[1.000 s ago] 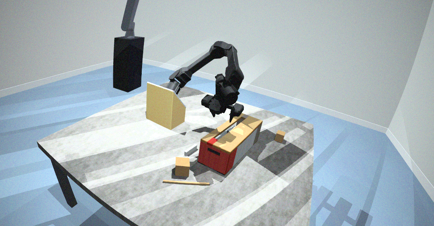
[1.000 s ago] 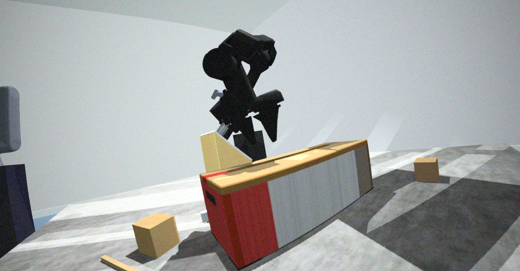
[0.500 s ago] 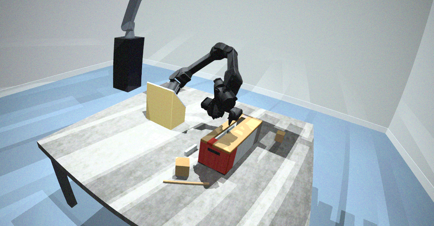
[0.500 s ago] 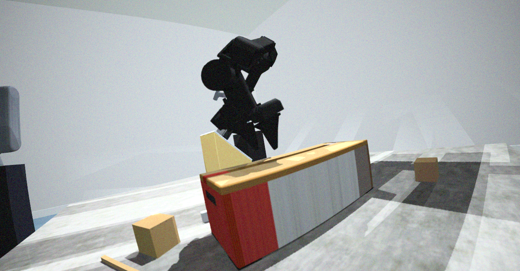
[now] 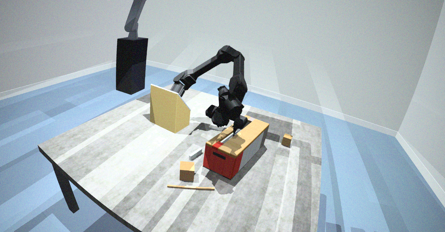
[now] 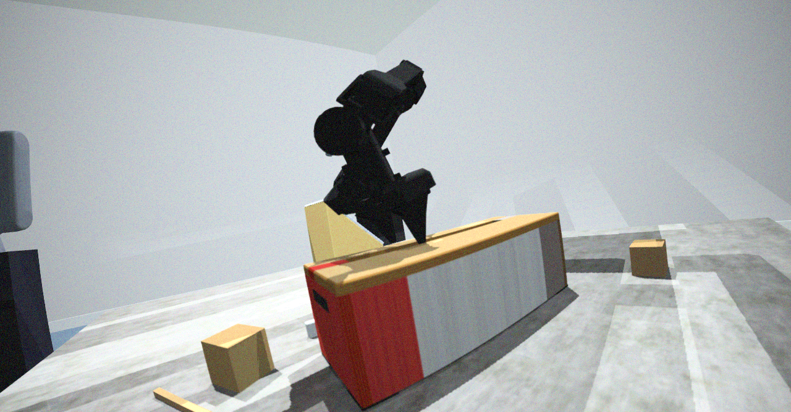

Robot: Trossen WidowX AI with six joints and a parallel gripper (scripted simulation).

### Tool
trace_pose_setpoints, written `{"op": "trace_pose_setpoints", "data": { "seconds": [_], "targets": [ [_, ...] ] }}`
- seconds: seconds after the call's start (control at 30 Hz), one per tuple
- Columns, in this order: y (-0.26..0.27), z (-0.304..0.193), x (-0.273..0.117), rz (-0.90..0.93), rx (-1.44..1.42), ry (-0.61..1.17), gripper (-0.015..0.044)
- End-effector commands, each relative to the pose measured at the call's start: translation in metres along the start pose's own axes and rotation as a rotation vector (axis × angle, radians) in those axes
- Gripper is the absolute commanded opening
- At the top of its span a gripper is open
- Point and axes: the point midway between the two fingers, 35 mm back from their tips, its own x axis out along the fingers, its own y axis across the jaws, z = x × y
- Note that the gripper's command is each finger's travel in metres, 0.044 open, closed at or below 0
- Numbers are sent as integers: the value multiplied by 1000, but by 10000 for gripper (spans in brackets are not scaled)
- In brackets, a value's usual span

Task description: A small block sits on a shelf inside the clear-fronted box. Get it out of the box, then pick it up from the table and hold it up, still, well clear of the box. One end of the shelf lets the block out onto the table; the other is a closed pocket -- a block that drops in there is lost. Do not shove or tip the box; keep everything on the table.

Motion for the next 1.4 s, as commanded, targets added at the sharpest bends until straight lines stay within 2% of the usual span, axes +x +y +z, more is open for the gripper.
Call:
{"op": "trace_pose_setpoints", "data": {
  "seconds": [0.0, 0.8, 1.37],
  "targets": [
    [-2, 1, 9, -4, 10, 6, 400],
    [-7, 9, 47, -6, 9, 14, 400],
    [-7, -13, 49, 0, 10, 11, 400]
  ]
}}
